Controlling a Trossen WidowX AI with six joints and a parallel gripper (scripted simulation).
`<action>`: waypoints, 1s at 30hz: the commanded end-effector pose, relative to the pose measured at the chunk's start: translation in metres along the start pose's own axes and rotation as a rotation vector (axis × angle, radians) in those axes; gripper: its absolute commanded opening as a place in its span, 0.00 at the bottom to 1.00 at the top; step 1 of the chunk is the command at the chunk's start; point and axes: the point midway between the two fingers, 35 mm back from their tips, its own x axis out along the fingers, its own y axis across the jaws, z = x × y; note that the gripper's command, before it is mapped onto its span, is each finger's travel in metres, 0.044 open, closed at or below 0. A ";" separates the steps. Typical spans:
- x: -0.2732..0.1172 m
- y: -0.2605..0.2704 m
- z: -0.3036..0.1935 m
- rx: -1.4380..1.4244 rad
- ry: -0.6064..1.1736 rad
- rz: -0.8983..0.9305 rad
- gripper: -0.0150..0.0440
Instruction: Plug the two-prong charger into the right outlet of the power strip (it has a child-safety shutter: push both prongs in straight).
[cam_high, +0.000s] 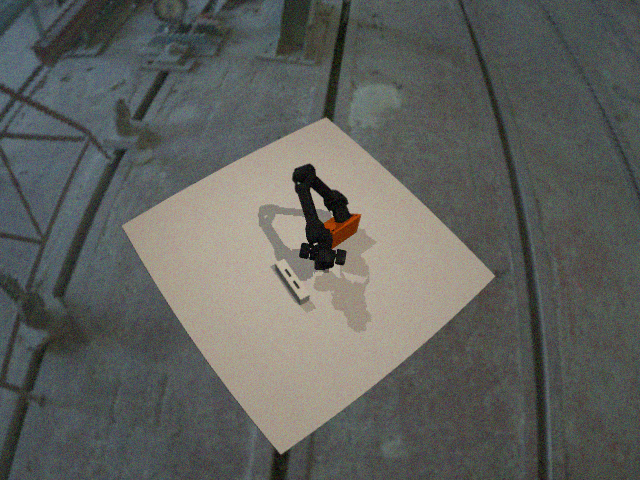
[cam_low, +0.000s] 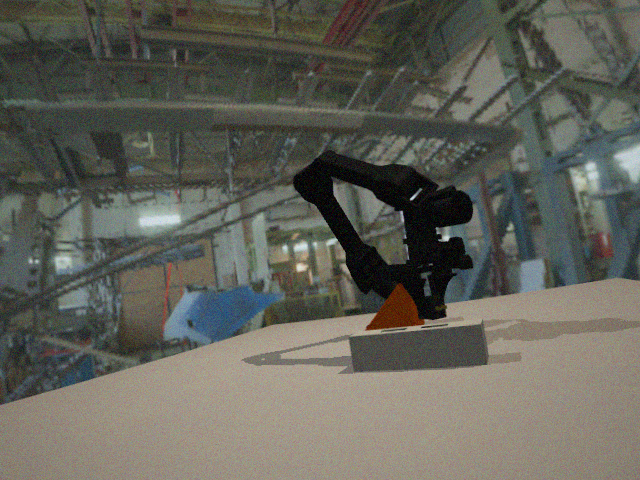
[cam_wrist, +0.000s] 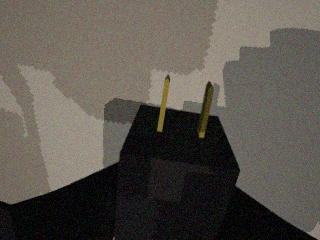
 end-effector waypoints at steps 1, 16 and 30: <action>-0.009 0.000 -0.001 0.011 -0.010 0.006 0.25; 0.009 -0.014 -0.001 0.295 -0.017 0.031 0.25; 0.027 -0.029 -0.003 0.599 -0.016 0.053 0.25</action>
